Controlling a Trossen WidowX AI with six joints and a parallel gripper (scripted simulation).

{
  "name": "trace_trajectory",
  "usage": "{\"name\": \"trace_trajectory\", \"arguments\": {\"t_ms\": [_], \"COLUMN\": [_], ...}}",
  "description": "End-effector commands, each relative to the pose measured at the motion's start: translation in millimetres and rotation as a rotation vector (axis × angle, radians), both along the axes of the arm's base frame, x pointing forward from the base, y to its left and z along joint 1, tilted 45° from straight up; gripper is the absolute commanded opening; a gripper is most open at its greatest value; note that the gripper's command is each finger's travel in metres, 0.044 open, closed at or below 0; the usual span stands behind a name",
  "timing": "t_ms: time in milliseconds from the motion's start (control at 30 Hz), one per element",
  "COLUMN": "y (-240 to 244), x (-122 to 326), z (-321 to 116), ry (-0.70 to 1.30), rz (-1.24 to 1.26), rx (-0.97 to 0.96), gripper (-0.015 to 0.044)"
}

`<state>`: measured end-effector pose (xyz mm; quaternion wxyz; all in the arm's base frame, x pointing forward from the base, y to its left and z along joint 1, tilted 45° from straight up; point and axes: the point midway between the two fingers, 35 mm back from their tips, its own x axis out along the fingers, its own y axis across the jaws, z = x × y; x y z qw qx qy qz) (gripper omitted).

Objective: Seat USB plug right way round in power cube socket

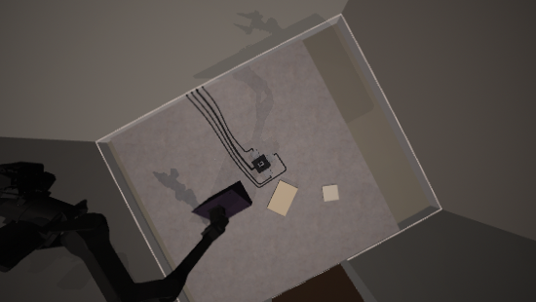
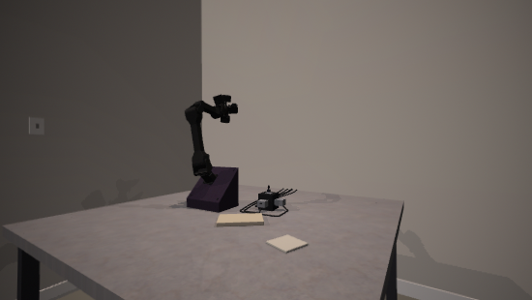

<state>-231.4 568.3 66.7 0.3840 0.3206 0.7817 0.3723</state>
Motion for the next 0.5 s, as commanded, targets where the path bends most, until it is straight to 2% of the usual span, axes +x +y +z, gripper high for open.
{"name": "trace_trajectory", "arguments": {"t_ms": [0,100,233,467], "y": [1.3,11.1,10.4,-22.3], "x": [5.5,76.6,133.5,266.2], "z": [-2.2,-29.8,-49.8,-89.1], "ry": [-0.004,-0.055,-0.094,-0.176], "rz": [-0.013,-0.183,-0.315,-0.619], "rx": [-0.01,-0.138,-0.238,-0.48], "gripper": [0.0426,0.044,0.044,0.044]}}
